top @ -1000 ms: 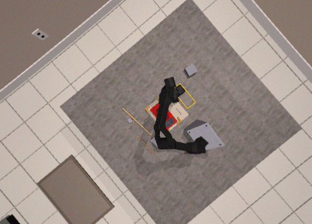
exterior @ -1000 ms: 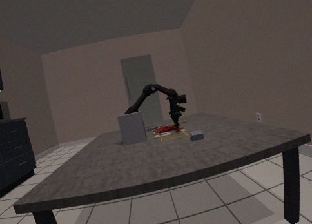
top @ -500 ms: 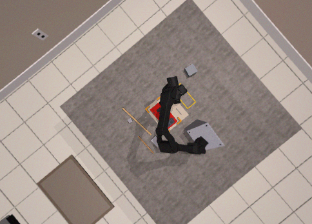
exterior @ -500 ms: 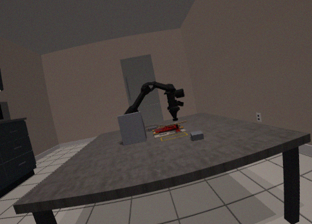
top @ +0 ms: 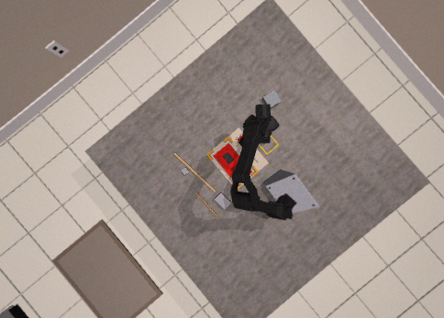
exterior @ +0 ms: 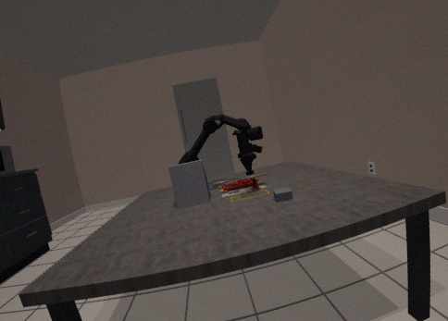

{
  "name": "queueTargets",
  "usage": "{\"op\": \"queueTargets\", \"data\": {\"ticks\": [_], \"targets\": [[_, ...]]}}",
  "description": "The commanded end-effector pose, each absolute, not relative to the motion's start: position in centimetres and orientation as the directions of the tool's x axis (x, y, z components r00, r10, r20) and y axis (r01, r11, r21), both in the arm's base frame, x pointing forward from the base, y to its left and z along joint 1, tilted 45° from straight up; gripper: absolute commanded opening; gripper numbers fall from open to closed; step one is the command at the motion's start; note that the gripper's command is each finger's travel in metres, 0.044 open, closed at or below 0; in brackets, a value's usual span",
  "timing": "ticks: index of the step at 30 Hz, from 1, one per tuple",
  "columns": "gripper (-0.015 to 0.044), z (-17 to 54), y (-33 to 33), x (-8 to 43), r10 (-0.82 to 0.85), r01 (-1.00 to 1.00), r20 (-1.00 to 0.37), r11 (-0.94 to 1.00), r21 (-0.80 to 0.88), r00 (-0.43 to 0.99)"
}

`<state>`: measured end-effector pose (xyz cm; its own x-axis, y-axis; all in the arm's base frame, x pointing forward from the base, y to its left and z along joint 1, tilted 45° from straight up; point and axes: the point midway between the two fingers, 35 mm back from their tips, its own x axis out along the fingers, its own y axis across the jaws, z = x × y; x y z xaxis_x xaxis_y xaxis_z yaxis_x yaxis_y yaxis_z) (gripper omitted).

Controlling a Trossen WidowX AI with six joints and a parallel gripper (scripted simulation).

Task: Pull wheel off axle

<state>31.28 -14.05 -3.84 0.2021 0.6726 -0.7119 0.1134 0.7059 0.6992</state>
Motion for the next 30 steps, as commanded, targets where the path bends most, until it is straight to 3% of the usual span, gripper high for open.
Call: {"op": "queueTargets", "data": {"ticks": [1,12,30], "targets": [[0.0,-5.1,-15.0,30.0,0.671,0.11,-0.715,0.709,0.696,0.196],[0.0,-7.0,-16.4,28.1,0.672,0.105,-0.714,0.71,0.697,0.196],[0.0,-12.4,-11.5,29.7,0.673,0.105,-0.713,0.709,0.697,0.197]]}}
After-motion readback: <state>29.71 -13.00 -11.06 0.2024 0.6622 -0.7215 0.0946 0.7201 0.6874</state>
